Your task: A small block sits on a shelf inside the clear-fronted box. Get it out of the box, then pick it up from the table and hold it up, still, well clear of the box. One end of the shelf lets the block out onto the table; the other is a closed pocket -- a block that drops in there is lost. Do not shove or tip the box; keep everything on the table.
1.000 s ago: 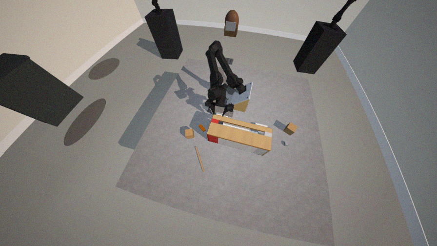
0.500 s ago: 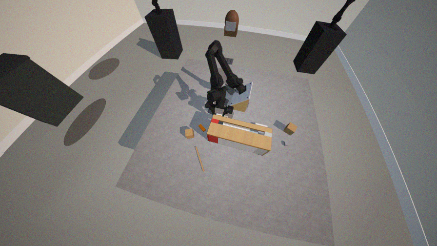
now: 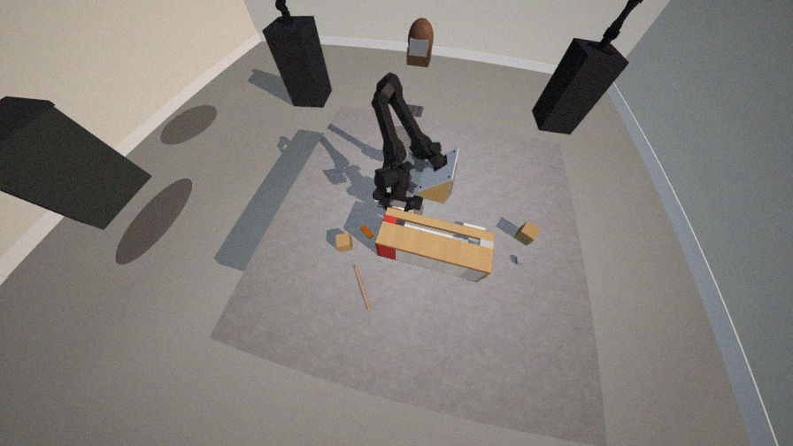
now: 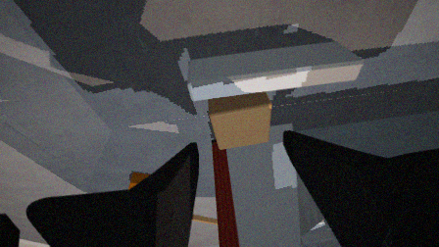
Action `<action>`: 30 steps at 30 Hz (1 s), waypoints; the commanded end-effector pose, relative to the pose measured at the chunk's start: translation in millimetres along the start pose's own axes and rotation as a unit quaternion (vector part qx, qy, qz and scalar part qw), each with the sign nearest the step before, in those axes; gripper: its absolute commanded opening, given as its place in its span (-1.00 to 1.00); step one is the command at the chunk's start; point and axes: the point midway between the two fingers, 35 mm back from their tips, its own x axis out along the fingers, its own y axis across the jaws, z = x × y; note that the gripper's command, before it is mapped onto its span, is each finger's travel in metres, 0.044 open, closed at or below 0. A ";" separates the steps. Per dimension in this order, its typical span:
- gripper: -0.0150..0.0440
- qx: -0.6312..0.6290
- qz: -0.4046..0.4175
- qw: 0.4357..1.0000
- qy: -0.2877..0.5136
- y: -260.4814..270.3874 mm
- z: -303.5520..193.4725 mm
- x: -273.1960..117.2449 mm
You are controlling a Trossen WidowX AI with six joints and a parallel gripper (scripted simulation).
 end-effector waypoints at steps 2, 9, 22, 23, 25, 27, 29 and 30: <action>0.47 -0.004 -0.002 1.000 0.000 -1.1 4.5 7.0; 0.47 -0.005 0.001 1.000 0.001 0.2 10.2 15.9; -0.31 -0.005 0.001 1.000 0.001 0.3 10.3 16.2; -0.39 -0.005 0.000 1.000 0.001 0.1 9.2 14.7; -0.49 -0.004 -0.001 1.000 0.000 -0.5 5.2 8.7; -0.49 -0.003 -0.002 1.000 -0.001 -1.0 1.0 1.7; -0.49 -0.003 -0.003 1.000 -0.001 -1.3 -2.8 -5.8; -0.49 -0.002 -0.003 1.000 -0.001 -1.4 -4.6 -9.6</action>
